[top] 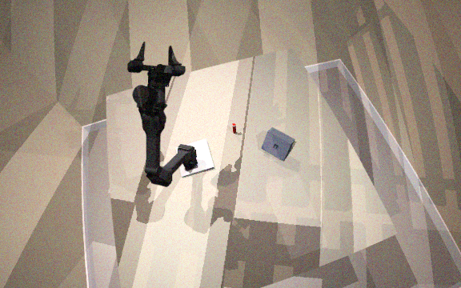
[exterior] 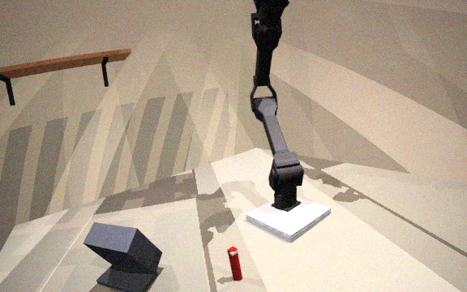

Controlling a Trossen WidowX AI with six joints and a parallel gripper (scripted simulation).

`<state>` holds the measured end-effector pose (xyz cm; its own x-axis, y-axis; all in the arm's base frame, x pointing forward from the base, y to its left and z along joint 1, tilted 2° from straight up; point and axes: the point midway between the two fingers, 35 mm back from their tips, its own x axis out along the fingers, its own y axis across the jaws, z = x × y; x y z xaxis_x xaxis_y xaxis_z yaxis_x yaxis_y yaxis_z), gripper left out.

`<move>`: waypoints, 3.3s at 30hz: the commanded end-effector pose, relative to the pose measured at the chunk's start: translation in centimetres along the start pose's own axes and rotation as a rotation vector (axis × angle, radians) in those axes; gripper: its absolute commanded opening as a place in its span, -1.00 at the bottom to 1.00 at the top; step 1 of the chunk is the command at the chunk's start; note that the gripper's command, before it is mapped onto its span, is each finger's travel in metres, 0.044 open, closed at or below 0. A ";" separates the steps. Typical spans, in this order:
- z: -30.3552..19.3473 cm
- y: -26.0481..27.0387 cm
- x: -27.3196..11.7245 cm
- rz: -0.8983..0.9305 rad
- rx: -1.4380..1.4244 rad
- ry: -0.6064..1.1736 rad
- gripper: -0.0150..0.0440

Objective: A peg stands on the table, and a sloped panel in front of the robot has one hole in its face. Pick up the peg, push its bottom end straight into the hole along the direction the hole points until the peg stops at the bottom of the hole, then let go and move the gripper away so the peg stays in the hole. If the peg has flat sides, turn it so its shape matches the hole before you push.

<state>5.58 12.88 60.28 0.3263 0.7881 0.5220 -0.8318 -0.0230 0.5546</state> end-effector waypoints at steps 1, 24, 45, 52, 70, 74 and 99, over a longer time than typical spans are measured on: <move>-1.4 -3.0 1.5 -0.098 -0.026 0.041 1.00; -7.6 -21.9 4.2 -0.678 -0.116 0.277 1.00; -11.9 -36.7 -2.1 -1.145 -0.114 0.572 1.00; -13.6 -40.2 -5.6 -1.286 -0.069 0.703 1.00; -17.9 -45.4 -15.4 -1.588 0.131 1.065 1.00; -18.8 -45.8 -17.6 -1.641 0.191 1.149 1.00; -21.4 -47.1 -21.1 -1.705 0.282 1.265 1.00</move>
<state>28.38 10.53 9.97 0.0009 0.0185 -0.9998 -0.0132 0.9997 0.0185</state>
